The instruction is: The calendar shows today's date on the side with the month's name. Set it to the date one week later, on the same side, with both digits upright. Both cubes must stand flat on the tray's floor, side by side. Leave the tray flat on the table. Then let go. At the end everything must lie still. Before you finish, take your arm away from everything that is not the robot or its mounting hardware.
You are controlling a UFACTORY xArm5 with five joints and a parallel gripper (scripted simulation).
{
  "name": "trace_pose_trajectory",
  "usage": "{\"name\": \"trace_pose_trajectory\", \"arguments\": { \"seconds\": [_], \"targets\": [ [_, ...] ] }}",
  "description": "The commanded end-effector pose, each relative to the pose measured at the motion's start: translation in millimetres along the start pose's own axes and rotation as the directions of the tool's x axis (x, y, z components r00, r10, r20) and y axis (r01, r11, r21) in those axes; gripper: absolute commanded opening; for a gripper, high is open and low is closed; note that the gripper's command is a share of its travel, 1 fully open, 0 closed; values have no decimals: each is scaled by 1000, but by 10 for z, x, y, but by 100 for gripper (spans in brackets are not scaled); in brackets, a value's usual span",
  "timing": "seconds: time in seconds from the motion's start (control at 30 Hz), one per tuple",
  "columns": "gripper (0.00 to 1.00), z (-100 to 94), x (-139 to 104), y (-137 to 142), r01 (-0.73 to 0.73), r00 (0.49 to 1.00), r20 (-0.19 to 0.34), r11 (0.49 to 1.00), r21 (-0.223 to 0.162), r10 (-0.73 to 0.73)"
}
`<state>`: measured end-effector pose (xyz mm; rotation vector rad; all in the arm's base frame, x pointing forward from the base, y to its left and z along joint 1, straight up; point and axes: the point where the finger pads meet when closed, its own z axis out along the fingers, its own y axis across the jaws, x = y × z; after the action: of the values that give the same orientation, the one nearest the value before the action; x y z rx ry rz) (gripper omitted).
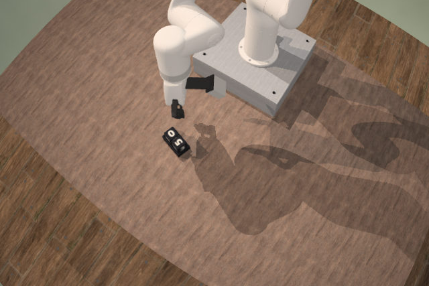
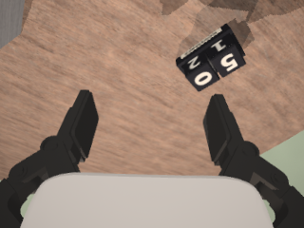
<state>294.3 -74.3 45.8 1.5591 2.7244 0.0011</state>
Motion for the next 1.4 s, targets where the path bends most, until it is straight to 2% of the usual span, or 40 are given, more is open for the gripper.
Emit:
{"name": "trace_pose_trajectory", "arguments": {
  "seconds": [0.0,0.17,0.43,0.57,1.37],
  "targets": [
    [100,30,-6,5,3,1000,2,1000,-2,-3],
    [100,118,-5,3,3,1000,2,1000,-2,-3],
    [100,461,-8,0,3,1000,2,1000,-2,-3],
    [100,560,-9,-1,3,1000,2,1000,-2,-3],
    [100,580,-9,-1,3,1000,2,1000,-2,-3]
  ]
}}
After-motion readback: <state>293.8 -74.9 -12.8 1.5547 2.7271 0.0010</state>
